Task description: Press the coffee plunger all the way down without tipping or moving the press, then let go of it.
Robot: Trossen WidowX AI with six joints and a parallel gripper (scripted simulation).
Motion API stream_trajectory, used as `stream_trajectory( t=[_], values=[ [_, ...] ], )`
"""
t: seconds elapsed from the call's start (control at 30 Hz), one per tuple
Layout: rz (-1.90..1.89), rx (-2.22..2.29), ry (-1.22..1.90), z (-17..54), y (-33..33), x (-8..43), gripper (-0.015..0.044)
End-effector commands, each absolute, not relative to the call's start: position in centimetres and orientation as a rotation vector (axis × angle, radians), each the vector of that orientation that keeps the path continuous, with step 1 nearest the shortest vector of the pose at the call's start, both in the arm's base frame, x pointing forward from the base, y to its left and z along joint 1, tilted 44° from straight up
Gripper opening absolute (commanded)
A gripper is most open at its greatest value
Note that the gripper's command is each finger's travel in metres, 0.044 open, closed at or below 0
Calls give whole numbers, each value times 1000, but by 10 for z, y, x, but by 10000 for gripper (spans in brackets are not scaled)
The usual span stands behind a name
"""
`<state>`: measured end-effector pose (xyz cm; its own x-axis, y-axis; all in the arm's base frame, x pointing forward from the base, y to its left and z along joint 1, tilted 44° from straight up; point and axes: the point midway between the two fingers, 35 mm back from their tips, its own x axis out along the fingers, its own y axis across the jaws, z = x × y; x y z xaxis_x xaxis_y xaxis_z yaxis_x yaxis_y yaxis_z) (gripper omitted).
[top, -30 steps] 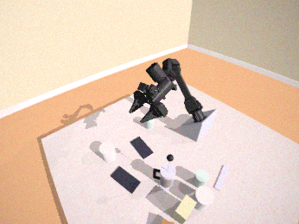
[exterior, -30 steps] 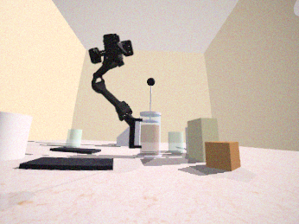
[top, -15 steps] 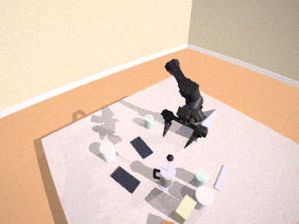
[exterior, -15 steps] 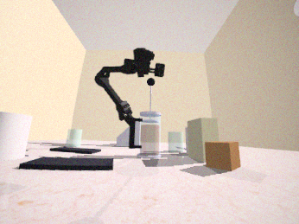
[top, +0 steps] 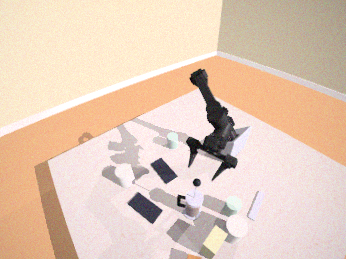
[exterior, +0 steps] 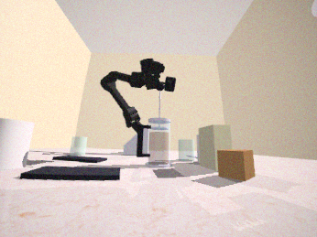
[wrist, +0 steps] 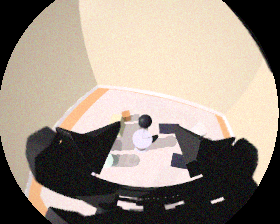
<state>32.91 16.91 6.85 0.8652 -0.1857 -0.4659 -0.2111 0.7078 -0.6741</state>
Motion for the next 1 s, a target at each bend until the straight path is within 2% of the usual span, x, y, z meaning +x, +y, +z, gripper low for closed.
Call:
stream_trajectory(
  t=[0.0,0.67,0.97],
  values=[
    [22,-802,546,63,168,334,440],
    [22,-803,543,49,162,358,440],
    [22,-803,543,49,162,358,204]
  ],
)
